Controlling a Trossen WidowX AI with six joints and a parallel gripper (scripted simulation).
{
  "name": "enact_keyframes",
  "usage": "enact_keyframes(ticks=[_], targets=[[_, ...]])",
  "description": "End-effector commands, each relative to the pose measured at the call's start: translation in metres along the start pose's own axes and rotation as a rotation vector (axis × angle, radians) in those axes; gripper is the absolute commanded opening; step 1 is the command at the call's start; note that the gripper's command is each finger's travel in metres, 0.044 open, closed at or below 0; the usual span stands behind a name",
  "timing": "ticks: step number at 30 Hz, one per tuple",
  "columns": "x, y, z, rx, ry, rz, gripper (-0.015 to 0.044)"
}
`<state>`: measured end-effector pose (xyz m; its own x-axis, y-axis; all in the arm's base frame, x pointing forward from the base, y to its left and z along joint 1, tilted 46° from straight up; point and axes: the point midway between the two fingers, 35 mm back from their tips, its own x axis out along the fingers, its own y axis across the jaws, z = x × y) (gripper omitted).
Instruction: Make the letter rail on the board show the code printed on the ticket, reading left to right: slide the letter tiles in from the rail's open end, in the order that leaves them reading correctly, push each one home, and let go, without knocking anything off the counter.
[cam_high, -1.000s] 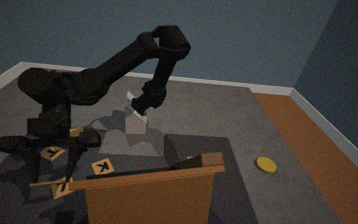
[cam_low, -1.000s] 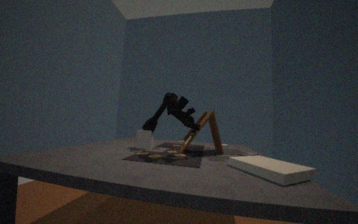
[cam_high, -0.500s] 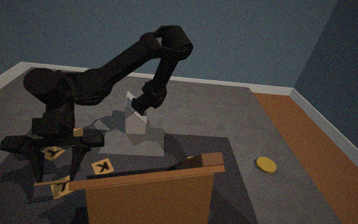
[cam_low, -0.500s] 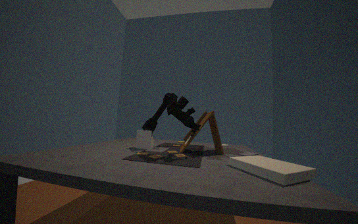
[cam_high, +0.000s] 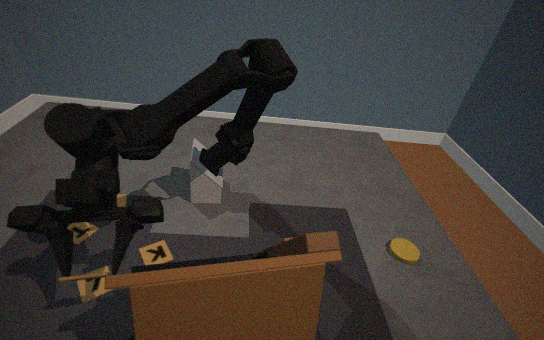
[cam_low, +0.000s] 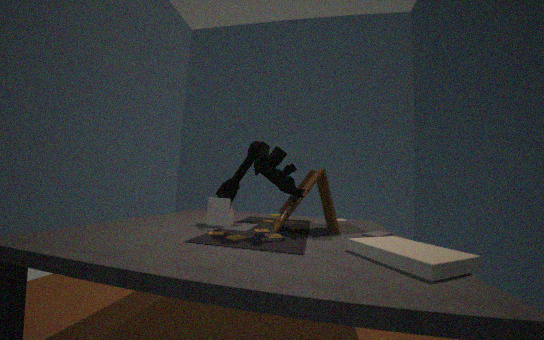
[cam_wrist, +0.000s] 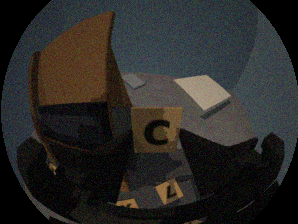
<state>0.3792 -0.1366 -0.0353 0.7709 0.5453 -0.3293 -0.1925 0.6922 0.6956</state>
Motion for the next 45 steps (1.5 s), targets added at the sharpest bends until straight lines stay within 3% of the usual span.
enact_keyframes(ticks=[1, 45], targets=[[0.0, 0.002, -0.002, 0.007, 0.002, -0.004, 0.0], [0.0, 0.024, -0.002, 0.009, 0.002, -0.004, 0.0]])
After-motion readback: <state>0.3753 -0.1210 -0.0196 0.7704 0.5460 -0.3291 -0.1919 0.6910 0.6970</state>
